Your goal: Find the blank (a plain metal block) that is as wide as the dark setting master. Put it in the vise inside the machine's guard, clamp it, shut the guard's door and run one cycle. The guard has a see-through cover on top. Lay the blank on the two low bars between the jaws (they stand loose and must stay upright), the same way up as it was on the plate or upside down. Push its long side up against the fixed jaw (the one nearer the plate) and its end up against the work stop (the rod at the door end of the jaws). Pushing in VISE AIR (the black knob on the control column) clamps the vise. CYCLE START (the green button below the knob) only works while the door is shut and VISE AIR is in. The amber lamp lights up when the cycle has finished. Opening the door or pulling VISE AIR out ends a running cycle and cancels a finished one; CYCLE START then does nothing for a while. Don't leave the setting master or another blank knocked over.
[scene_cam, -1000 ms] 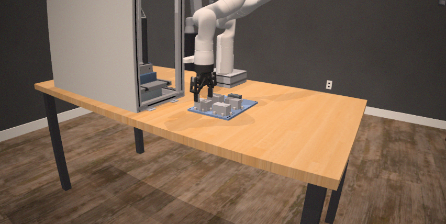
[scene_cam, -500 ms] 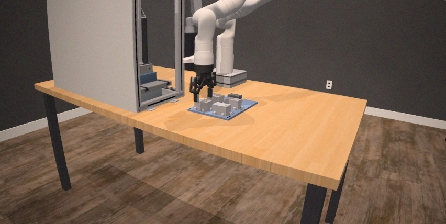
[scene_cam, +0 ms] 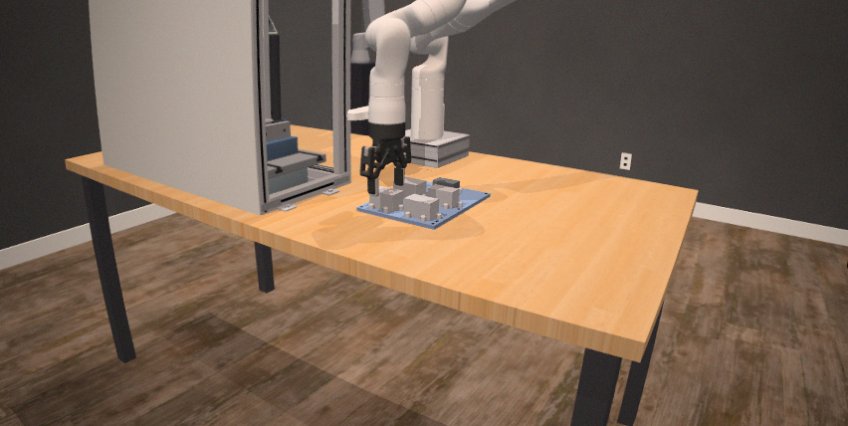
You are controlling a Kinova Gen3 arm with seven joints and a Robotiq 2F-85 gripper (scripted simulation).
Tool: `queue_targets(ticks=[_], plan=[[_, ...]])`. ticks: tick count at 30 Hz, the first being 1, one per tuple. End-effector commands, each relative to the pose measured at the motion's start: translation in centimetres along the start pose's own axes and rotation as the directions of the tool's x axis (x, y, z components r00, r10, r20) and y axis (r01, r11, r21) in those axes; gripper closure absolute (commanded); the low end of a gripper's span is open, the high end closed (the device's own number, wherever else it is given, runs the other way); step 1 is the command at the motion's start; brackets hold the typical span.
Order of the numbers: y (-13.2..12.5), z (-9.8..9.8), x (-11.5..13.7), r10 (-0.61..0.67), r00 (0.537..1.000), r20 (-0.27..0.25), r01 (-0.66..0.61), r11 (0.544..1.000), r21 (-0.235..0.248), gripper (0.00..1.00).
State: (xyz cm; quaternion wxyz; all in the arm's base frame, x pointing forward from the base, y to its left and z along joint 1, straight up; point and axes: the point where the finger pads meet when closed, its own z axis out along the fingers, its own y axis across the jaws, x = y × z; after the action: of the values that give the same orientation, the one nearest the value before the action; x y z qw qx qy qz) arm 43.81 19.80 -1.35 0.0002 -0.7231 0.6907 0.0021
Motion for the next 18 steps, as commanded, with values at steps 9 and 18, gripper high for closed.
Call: queue_targets(ticks=[9, 18], plan=[[-0.41, 0.1, 0.06, -0.002, 1.0, 0.002, 0.002, 1.0, 0.008, 0.0], [-0.47, 0.12, 0.03, -0.002, 1.0, 0.002, 0.002, 1.0, 0.008, 0.0]])
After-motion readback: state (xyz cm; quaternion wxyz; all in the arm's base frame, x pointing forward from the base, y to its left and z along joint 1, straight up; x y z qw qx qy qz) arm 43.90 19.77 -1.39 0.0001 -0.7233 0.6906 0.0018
